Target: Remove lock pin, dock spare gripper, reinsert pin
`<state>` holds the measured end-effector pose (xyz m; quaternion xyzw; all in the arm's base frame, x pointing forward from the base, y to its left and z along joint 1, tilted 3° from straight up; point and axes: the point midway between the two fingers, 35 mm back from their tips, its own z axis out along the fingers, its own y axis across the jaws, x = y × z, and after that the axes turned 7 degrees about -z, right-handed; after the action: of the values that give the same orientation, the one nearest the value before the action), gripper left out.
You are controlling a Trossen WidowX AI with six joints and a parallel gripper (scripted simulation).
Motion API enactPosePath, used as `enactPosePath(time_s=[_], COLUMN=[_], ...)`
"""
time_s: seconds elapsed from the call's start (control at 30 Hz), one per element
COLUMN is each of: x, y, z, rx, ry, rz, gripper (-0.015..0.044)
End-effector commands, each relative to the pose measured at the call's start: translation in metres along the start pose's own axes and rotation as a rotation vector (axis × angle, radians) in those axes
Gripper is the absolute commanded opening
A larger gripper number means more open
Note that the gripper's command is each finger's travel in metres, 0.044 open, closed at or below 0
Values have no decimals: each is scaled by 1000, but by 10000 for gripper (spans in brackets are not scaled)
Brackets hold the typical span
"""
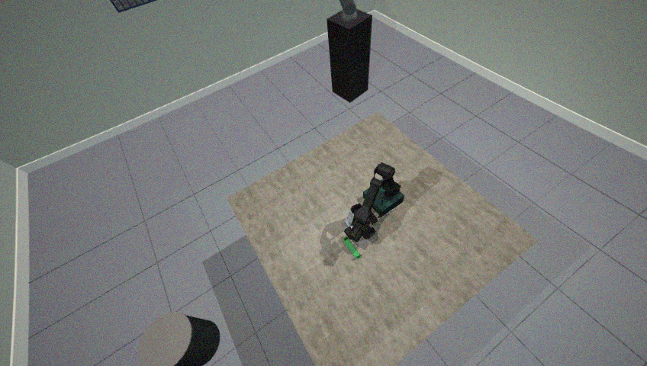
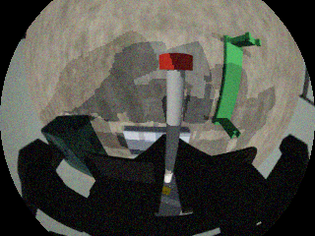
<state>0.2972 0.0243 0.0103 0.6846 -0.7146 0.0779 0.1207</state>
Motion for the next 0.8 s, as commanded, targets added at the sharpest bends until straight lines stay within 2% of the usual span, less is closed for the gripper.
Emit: enactPosePath(time_s=[0.0, 0.73, 0.77], x=[3, 16, 14], y=[0, 1, 2], z=[0, 3, 4], rx=[2, -9, -13], ry=[0, -1, -3], rz=[-2, -5, -2], gripper=[0, 0, 26])
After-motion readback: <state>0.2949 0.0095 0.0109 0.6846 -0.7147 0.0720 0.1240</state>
